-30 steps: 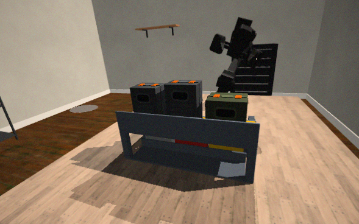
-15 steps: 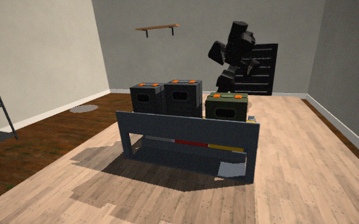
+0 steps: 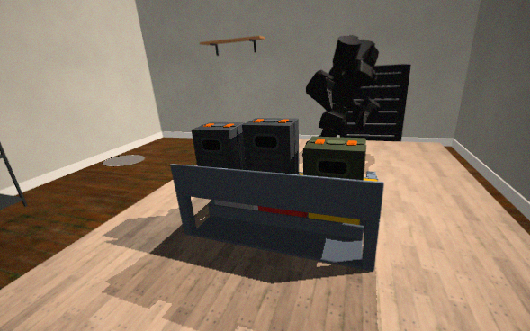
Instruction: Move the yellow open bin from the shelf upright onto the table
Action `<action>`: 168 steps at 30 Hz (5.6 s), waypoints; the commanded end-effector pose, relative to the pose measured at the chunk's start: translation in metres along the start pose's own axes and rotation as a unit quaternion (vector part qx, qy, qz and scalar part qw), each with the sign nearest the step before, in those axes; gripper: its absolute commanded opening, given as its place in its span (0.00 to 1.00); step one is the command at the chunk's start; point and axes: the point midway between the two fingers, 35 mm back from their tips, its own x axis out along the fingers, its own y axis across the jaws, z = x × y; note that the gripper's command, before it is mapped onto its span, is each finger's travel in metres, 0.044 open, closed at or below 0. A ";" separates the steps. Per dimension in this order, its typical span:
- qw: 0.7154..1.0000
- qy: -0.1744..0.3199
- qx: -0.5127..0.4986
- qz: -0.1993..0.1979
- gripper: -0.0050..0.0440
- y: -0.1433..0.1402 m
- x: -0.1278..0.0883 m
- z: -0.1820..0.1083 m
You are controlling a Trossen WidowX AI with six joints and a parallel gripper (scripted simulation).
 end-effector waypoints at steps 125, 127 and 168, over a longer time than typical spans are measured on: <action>0.794 0.286 -0.322 0.429 1.00 0.049 0.081 -0.080; 0.794 0.286 -0.322 0.429 1.00 0.049 0.081 -0.080; 0.794 0.286 -0.321 0.429 1.00 0.041 0.075 -0.069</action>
